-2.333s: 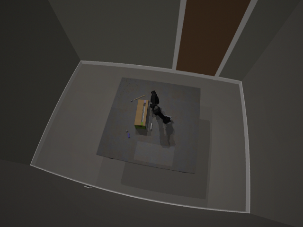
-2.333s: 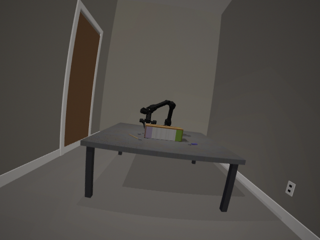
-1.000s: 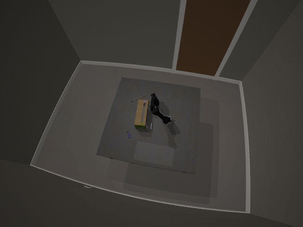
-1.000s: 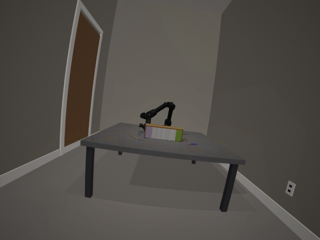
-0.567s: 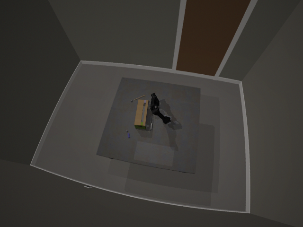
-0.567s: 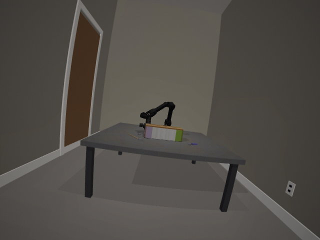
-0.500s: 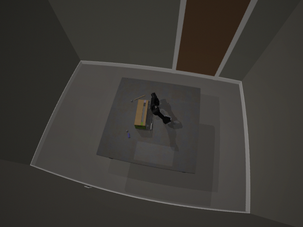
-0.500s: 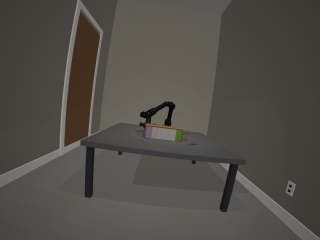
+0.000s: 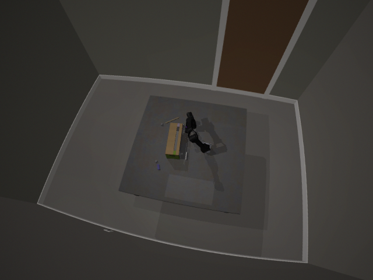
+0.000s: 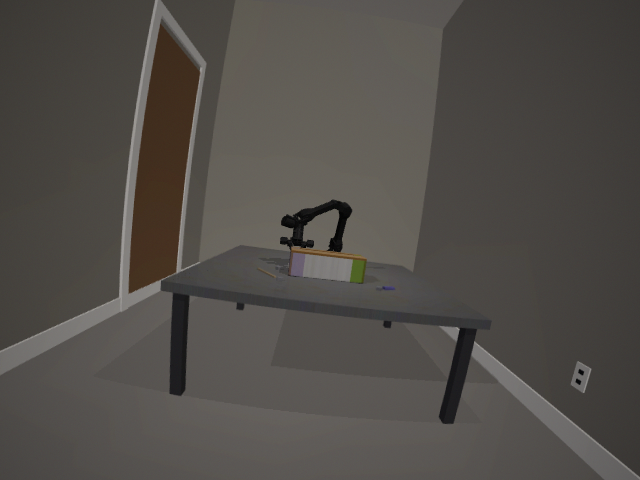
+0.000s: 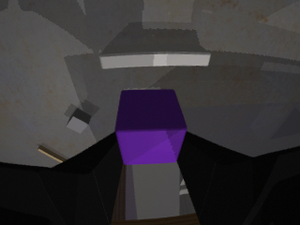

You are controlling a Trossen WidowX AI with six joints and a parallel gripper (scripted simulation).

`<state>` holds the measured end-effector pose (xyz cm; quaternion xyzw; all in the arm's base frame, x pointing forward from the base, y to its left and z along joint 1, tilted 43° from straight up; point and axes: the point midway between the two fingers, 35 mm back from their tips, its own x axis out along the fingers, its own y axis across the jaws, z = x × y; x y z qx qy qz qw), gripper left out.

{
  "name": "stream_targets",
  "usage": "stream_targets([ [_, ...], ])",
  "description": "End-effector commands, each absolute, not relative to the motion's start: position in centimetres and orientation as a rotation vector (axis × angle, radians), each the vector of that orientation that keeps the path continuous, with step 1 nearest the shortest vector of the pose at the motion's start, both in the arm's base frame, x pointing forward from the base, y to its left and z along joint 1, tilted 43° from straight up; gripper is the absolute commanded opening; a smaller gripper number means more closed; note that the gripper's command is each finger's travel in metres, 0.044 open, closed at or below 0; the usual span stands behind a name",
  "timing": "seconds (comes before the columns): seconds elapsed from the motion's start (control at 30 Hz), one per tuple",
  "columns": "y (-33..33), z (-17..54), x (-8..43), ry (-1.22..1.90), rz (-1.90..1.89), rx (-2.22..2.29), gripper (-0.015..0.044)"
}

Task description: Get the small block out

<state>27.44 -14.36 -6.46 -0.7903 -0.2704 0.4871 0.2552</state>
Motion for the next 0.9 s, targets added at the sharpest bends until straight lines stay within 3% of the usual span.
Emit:
stream_targets([
  [0.0, -15.5, -4.6, 27.4, -0.639, 1.339, -2.133, 0.0],
  [0.87, -18.0, 3.9, 23.9, -0.037, 1.353, -1.885, 0.0],
])
